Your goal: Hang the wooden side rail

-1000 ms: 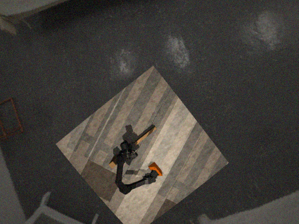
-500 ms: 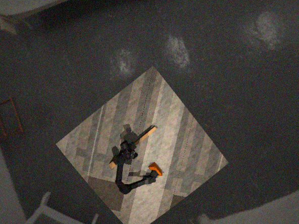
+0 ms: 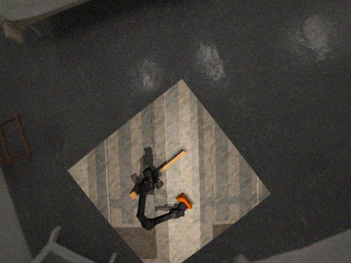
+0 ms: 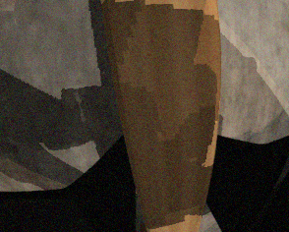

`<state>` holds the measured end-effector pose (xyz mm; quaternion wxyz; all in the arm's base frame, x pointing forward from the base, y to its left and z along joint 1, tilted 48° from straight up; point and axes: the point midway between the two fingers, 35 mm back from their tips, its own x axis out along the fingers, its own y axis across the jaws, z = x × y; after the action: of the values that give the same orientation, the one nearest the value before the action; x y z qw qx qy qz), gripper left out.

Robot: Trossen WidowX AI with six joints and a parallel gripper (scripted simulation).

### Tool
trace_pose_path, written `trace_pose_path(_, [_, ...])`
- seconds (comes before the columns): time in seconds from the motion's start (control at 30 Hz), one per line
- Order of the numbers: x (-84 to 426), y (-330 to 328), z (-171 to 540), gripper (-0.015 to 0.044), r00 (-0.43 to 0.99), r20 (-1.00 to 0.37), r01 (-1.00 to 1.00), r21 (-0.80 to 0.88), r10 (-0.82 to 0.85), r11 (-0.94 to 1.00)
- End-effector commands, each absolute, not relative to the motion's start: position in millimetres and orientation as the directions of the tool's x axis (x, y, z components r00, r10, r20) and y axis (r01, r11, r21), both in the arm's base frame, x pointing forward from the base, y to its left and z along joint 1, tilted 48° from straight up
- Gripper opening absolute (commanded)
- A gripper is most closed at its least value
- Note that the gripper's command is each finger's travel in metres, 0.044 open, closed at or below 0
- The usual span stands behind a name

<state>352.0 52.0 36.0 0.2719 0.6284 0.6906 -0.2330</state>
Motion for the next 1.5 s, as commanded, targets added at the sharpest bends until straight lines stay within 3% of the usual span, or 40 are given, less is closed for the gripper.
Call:
trace_pose_path(0.0, [353.8, 47.7, 39.4, 0.0, -0.05, -0.67, 0.995, 0.031, 0.74, 0.095])
trace_pose_path(1.47, [354.2, 42.2, 44.2, 0.0, -0.05, -0.671, 0.995, 0.031, 0.74, 0.095])
